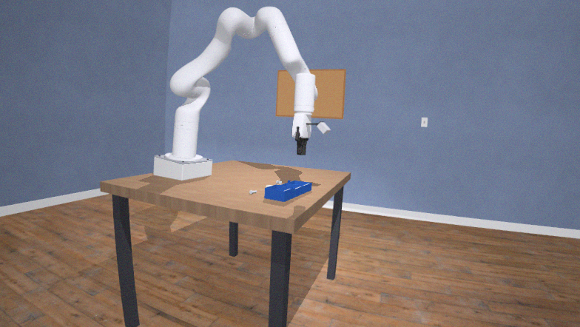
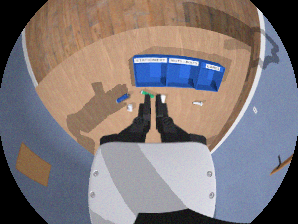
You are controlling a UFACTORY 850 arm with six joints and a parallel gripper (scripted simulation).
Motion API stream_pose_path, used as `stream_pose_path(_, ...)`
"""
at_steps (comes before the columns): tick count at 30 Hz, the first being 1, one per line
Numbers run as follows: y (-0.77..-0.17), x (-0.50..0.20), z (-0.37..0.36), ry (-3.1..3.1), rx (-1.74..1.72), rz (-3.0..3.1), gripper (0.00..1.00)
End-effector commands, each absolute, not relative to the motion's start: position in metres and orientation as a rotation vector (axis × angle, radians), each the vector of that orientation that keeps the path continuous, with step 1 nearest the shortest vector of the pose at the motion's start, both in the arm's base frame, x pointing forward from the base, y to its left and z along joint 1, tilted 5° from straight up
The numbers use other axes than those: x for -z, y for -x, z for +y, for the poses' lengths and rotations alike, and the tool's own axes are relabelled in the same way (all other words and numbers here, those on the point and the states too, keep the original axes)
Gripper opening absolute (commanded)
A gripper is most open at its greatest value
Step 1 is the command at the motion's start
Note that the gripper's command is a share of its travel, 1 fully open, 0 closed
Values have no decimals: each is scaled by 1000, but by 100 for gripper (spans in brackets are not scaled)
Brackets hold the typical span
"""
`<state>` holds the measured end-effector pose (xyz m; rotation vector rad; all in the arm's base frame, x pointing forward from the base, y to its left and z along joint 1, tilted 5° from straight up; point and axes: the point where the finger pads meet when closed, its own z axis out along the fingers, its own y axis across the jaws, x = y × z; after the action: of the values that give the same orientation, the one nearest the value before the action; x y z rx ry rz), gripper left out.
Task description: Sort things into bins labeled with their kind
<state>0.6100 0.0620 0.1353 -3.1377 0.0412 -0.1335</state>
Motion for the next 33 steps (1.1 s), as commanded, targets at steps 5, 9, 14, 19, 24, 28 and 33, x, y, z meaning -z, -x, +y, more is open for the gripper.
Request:
stream_pose_path(5,-606,-182,62,3137,136,41,7)
stream_pose_path(9,-606,-182,62,3137,136,41,7)
stream_pose_path(14,-591,-162,59,3138,136,-194,71)
stream_pose_path(19,-567,-129,54,3125,132,-429,71)
stream_pose_path(24,-547,-102,50,3103,124,-627,71)
stream_pose_path(28,-532,-82,48,3060,117,-843,71)
stream_pose_path(33,-507,-49,43,2993,112,-1090,71)
